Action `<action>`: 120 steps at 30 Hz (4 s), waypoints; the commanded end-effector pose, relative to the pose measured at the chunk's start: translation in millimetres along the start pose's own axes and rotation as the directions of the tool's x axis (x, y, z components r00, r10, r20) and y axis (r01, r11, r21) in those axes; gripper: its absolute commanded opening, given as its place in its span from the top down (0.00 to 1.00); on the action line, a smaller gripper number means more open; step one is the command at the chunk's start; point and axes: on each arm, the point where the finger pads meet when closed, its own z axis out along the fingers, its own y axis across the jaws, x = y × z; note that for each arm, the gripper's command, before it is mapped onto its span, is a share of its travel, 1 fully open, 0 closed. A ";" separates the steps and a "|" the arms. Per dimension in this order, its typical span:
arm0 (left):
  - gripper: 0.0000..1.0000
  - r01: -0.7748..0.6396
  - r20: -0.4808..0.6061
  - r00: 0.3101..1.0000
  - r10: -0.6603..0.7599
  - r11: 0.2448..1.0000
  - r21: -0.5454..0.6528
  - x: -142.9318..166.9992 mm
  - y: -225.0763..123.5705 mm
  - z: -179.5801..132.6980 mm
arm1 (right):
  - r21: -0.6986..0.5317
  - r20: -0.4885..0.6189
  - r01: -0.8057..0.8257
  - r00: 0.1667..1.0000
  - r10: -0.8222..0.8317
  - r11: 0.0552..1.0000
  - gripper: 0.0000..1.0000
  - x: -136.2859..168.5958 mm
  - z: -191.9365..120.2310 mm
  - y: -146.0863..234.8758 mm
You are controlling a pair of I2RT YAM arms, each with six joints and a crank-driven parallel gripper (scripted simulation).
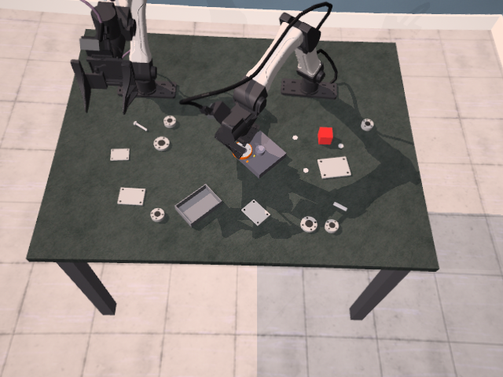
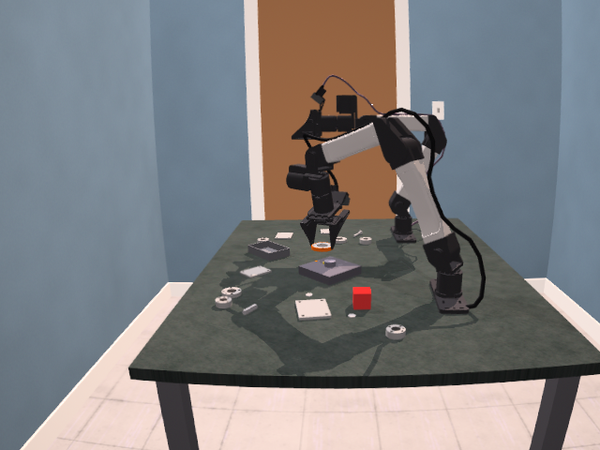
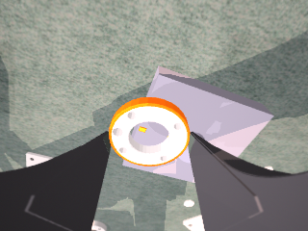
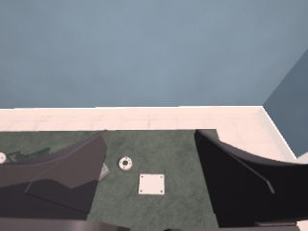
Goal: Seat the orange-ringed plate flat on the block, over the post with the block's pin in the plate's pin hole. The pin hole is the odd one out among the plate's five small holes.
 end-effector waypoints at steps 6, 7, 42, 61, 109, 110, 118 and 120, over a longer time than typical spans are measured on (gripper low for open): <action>1.00 -0.117 0.030 0.993 0.118 0.993 -0.027 28.2 -27.1 -16.3 | -0.016 -0.021 0.007 1.000 -0.007 1.000 0.00 8.2 1.3 4.5; 1.00 -0.118 0.031 0.992 0.119 0.993 -0.027 30.6 -29.9 -16.9 | -0.016 -0.021 0.007 1.000 -0.007 1.000 0.00 8.2 1.3 4.5; 1.00 -0.089 0.009 0.996 0.090 0.996 -0.011 43.8 -34.3 -3.7 | -0.016 -0.021 0.007 1.000 -0.007 1.000 0.00 8.2 1.3 4.5; 1.00 -0.072 0.014 0.997 0.072 0.997 0.026 50.1 -46.7 7.8 | -0.016 -0.021 0.007 1.000 -0.007 1.000 0.00 8.2 1.3 4.5; 0.15 -0.084 0.017 0.996 0.084 0.996 0.005 47.4 -41.3 12.5 | -0.016 -0.021 0.007 1.000 -0.007 1.000 0.00 8.2 1.3 4.5; 0.15 -0.091 0.016 0.996 0.091 0.996 -0.020 47.2 -38.4 -3.7 | -0.016 -0.021 0.007 1.000 -0.007 1.000 0.00 8.2 1.3 4.5; 0.15 -0.090 0.015 0.996 0.091 0.996 -0.022 46.9 -38.4 -7.6 | -0.016 -0.021 0.007 1.000 -0.007 1.000 0.00 8.2 1.3 4.5; 0.15 -0.091 0.017 0.996 0.091 0.996 -0.006 46.1 -38.0 -1.2 | -0.016 -0.021 0.007 1.000 -0.007 1.000 0.00 8.2 1.3 4.5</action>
